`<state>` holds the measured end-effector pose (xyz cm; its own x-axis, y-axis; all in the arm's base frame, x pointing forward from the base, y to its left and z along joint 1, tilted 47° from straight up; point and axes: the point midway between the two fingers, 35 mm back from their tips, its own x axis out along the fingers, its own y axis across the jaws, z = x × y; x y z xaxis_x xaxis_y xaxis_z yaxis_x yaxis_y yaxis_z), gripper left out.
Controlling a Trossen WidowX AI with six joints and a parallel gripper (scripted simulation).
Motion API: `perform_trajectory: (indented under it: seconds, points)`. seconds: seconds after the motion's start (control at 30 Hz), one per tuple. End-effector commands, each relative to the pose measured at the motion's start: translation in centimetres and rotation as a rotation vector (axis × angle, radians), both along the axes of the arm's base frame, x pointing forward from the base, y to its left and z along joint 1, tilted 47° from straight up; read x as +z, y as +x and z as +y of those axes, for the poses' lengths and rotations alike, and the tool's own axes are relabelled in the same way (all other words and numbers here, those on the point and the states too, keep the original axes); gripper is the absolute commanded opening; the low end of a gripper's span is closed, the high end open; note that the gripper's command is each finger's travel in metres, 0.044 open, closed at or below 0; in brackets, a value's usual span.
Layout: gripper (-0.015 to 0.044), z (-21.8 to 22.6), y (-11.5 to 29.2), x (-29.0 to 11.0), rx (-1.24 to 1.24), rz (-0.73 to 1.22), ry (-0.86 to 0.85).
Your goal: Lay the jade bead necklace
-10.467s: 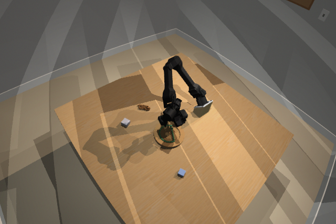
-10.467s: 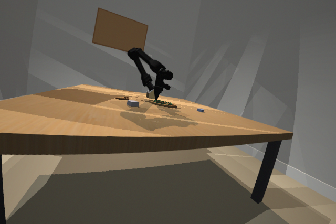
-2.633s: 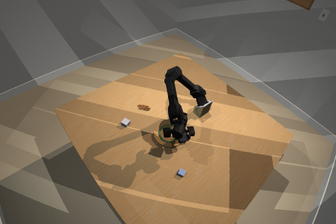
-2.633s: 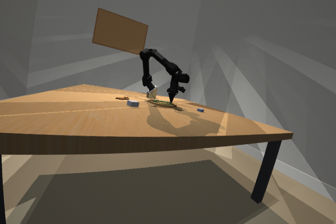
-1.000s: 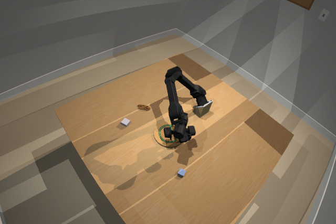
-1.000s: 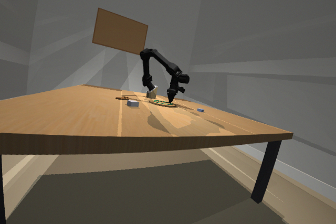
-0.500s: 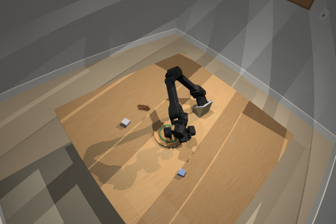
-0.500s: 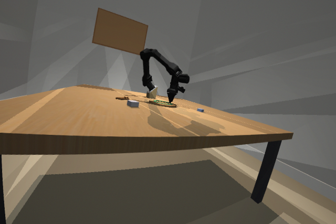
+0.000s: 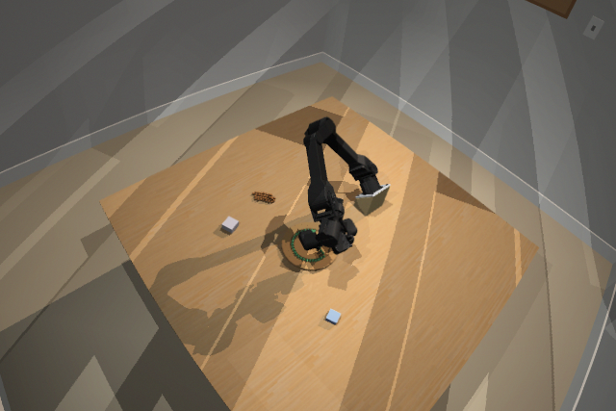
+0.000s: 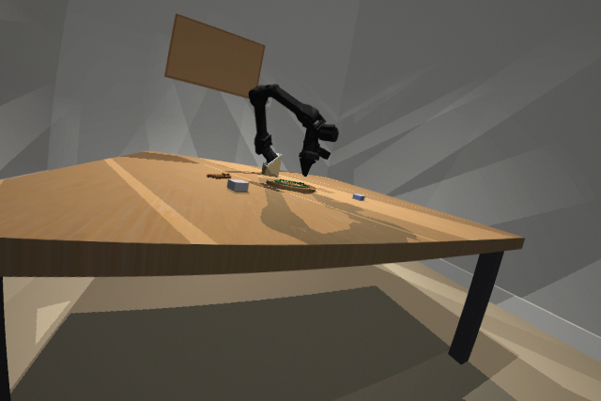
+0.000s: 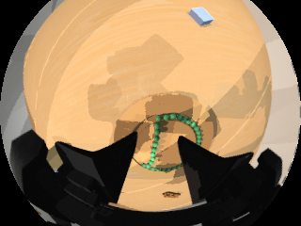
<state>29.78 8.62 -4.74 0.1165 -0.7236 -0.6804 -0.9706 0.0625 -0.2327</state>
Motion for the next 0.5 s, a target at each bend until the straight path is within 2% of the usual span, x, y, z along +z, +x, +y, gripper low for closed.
perform_trajectory:
  seconds: [0.0, 0.47]
  points:
    - [0.012, 0.2, 0.1, 0.2, 0.017, 0.019, 0.005]
    - [0.012, -0.8, 0.4, -0.8, 0.014, 0.009, 0.008]
